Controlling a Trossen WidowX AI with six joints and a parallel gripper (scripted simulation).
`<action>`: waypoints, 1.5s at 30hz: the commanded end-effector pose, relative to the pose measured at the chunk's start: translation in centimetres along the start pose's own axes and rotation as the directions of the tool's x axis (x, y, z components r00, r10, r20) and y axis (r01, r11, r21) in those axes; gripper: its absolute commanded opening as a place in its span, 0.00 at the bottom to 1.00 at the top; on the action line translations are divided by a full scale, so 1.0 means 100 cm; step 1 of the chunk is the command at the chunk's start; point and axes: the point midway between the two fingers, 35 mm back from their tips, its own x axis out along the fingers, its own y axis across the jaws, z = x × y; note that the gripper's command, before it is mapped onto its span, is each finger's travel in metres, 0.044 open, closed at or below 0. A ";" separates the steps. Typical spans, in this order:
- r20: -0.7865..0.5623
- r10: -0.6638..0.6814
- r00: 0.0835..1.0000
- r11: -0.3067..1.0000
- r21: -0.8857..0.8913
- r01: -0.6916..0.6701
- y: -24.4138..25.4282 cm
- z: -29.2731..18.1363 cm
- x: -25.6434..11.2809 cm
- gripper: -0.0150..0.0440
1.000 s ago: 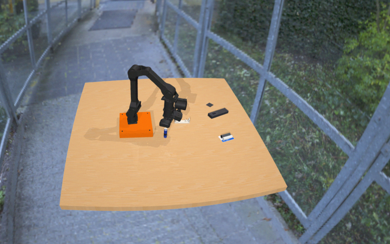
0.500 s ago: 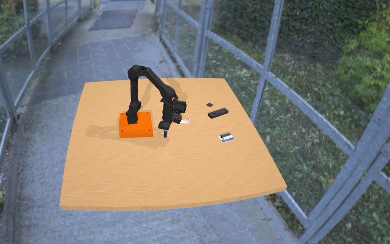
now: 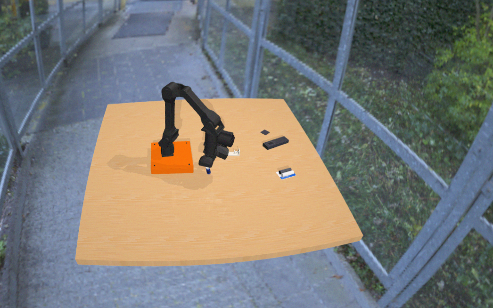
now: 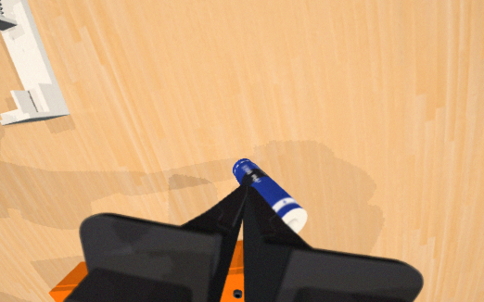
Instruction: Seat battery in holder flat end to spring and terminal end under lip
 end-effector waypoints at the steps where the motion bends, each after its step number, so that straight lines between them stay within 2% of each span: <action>1: -0.004 0.006 1.000 1.000 -0.006 -0.006 -0.005 0.000 0.001 0.25; 11: -0.001 -0.001 1.000 1.000 0.000 0.001 -0.015 -0.001 -0.004 0.25; 22: -0.004 0.004 1.000 1.000 -0.006 -0.004 -0.020 -0.001 -0.078 0.25; 34: -0.009 0.002 1.000 1.000 0.000 -0.002 -0.020 -0.001 -0.076 0.25; 35: -0.009 0.001 1.000 1.000 -0.014 -0.002 -0.020 -0.001 -0.076 0.30; 38: -0.008 0.002 1.000 0.975 -0.220 -0.003 -0.023 0.000 -0.067 0.43; 42: -0.007 0.002 1.000 0.832 -0.554 -0.005 -0.028 0.001 -0.050 0.61; 45: -0.006 0.002 1.000 0.651 -0.759 -0.006 -0.031 0.001 -0.038 0.63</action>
